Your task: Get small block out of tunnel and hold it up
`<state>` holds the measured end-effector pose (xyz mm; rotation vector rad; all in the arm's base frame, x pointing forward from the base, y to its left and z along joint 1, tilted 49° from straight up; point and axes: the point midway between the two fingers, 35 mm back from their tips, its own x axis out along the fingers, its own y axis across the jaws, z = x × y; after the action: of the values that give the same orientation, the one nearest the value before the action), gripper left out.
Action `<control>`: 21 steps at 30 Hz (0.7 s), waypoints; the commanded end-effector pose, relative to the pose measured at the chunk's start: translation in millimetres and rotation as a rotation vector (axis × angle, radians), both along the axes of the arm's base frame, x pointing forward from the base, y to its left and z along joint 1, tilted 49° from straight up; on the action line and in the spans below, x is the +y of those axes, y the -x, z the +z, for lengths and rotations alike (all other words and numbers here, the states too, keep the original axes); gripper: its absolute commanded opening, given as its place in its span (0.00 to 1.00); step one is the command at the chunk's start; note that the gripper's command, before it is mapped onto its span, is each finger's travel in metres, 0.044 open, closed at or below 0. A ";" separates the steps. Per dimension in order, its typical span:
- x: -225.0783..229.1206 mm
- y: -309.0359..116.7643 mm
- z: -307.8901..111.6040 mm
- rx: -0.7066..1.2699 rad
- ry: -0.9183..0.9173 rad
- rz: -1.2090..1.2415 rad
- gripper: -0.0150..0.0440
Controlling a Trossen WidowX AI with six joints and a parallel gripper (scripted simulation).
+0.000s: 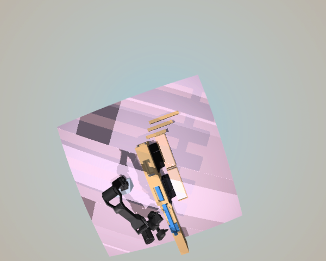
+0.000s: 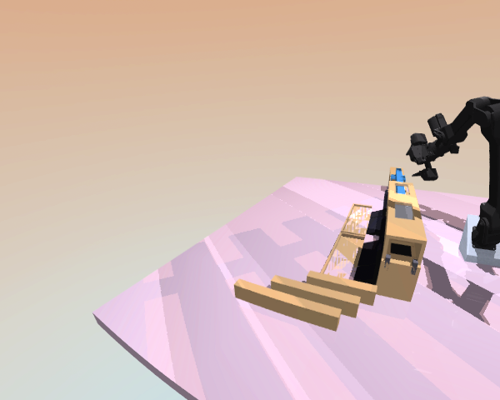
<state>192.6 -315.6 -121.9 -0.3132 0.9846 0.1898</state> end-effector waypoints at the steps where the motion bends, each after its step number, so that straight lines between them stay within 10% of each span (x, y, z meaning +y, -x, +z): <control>1: 30.3 -36.1 56.6 -0.043 -0.183 -0.014 1.00; 21: 198.1 -70.9 241.2 0.107 -0.964 -0.146 1.00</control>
<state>263.5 -155.6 70.4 0.4728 0.9012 0.4775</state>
